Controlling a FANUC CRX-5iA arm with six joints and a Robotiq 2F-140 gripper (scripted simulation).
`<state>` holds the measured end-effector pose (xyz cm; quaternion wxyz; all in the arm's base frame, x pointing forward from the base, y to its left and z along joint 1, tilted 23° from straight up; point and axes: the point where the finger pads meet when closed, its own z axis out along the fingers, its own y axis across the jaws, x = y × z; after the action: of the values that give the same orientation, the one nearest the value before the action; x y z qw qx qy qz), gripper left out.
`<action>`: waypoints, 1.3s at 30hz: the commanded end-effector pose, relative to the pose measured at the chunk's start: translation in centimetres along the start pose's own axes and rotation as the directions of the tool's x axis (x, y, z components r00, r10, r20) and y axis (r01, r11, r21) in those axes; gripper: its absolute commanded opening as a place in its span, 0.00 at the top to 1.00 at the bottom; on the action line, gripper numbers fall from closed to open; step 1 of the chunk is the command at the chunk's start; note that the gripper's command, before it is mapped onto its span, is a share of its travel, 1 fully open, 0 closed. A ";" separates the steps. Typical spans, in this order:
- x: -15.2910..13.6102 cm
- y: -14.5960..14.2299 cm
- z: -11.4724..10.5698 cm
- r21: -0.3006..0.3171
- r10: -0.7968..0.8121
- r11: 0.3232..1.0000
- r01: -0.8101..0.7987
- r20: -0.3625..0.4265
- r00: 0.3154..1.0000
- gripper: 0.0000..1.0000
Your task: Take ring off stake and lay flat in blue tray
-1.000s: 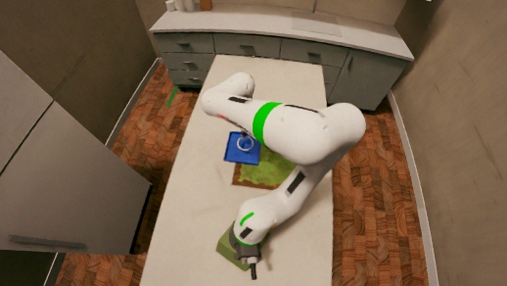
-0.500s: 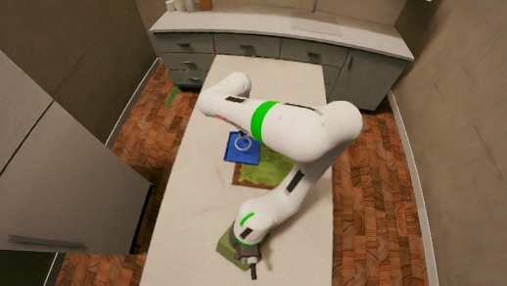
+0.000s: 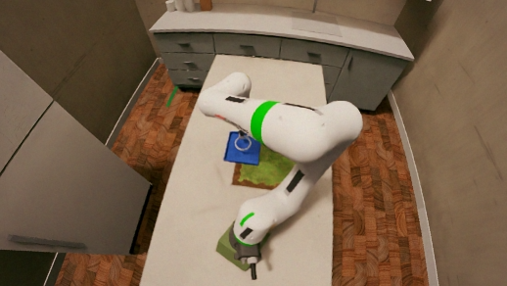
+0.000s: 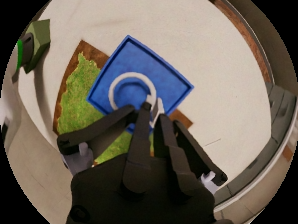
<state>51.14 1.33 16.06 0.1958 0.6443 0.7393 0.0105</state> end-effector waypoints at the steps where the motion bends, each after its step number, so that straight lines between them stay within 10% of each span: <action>1: 0.0 0.1 -0.1 -0.002 0.000 1.000 0.000 0.000 1.000 0.90; 39: 0.0 0.1 1.9 -0.002 0.000 1.000 0.000 0.000 1.000 0.90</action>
<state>51.67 0.93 14.44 0.1957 0.6443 0.7393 0.0105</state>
